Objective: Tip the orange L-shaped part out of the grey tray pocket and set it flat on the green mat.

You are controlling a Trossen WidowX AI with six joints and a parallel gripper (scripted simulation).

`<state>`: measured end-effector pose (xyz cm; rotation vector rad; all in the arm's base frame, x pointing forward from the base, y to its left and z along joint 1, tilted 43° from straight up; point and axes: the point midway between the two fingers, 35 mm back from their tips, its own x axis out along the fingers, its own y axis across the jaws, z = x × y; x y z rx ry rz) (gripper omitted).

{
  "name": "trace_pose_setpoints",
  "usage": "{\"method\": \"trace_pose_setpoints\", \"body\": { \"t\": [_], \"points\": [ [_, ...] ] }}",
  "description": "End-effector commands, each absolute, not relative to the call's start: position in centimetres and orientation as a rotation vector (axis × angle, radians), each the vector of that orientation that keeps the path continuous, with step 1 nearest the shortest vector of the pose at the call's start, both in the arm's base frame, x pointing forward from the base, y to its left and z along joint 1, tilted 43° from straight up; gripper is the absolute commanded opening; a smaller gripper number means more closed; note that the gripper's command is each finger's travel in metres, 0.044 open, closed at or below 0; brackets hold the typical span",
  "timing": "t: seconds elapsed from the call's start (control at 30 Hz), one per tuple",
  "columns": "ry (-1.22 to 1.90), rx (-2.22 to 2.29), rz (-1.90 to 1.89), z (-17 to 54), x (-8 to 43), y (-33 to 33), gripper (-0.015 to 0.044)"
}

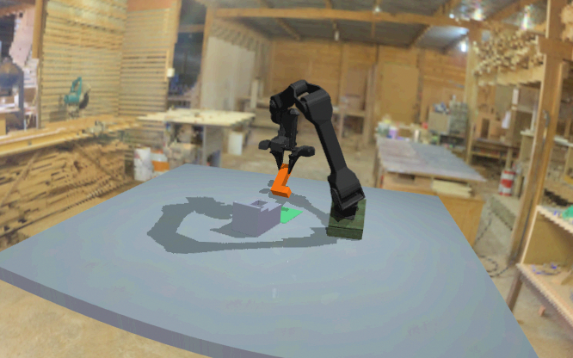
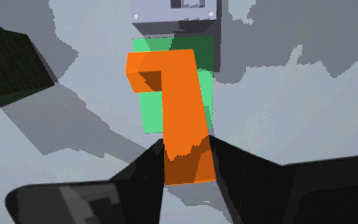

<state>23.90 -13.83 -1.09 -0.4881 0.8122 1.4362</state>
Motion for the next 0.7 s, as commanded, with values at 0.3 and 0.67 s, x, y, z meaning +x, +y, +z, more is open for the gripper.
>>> {"method": "trace_pose_setpoints", "body": {
  "t": [0.3,0.67],
  "points": [
    [0.813,-0.483,1.433,-2.7,23.8,-12.5,0.0000],
    [0.812,-0.483,1.433,-3.9,23.7,-11.3,0.0000]
  ]
}}
